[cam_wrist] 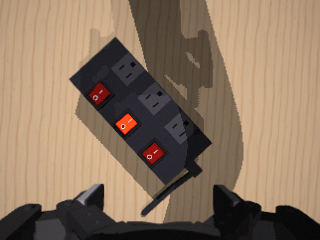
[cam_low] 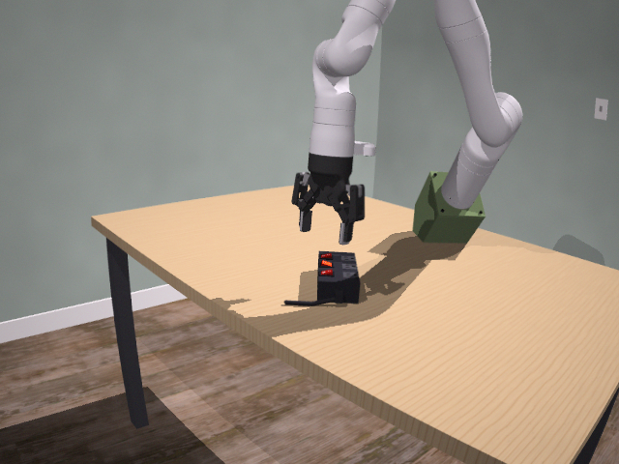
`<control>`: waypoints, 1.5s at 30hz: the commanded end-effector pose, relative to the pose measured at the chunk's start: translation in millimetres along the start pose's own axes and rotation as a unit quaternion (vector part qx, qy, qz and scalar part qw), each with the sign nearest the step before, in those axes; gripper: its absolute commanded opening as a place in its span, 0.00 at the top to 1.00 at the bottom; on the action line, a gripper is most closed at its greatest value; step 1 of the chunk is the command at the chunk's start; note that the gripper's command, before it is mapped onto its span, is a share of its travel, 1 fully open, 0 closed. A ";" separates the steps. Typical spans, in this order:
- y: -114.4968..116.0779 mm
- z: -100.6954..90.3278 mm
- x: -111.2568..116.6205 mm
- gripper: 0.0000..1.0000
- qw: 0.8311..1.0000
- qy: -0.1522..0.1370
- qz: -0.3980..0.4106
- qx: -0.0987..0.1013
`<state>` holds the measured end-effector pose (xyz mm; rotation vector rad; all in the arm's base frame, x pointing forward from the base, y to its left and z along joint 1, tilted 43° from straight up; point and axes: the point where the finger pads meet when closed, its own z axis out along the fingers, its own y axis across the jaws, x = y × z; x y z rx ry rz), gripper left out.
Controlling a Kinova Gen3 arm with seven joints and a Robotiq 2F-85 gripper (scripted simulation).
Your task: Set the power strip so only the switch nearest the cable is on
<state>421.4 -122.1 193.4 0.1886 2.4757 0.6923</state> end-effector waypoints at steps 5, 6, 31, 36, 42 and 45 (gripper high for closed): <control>-5.7 0.9 1.6 0.00 1.000 0.001 0.012 0.001; -5.7 0.9 1.6 0.00 1.000 0.001 0.012 0.001; -20.2 2.6 6.9 0.00 0.999 0.003 0.043 0.005; -24.6 3.1 8.6 0.00 0.999 0.004 0.053 0.006; -26.2 3.3 9.2 0.00 0.998 0.004 0.056 0.006; -28.4 3.6 10.1 0.00 0.998 0.004 0.061 0.007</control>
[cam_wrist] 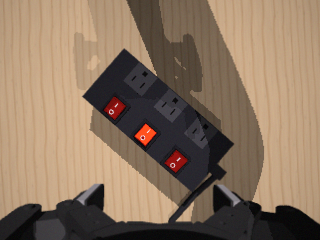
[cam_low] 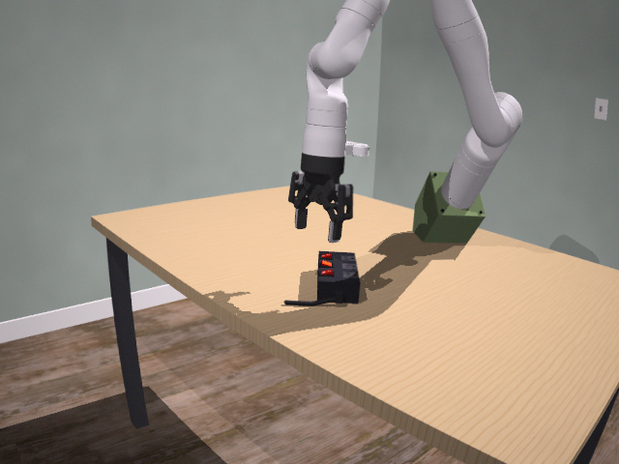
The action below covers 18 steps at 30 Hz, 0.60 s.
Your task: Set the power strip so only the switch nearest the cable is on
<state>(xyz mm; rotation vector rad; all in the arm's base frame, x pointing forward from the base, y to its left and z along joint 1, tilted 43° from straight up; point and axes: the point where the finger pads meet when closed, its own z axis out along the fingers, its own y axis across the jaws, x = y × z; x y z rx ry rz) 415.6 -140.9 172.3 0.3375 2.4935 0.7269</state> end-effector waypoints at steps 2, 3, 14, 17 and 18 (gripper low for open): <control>-1.6 0.0 0.1 0.00 1.000 0.000 0.003 0.000; -1.6 0.0 0.1 0.00 1.000 0.000 0.003 0.000; -2.9 0.1 0.5 0.00 1.000 0.000 0.005 0.001; -2.9 0.1 0.5 0.00 1.000 0.000 0.005 0.001; -2.9 0.1 0.5 0.00 1.000 0.000 0.005 0.001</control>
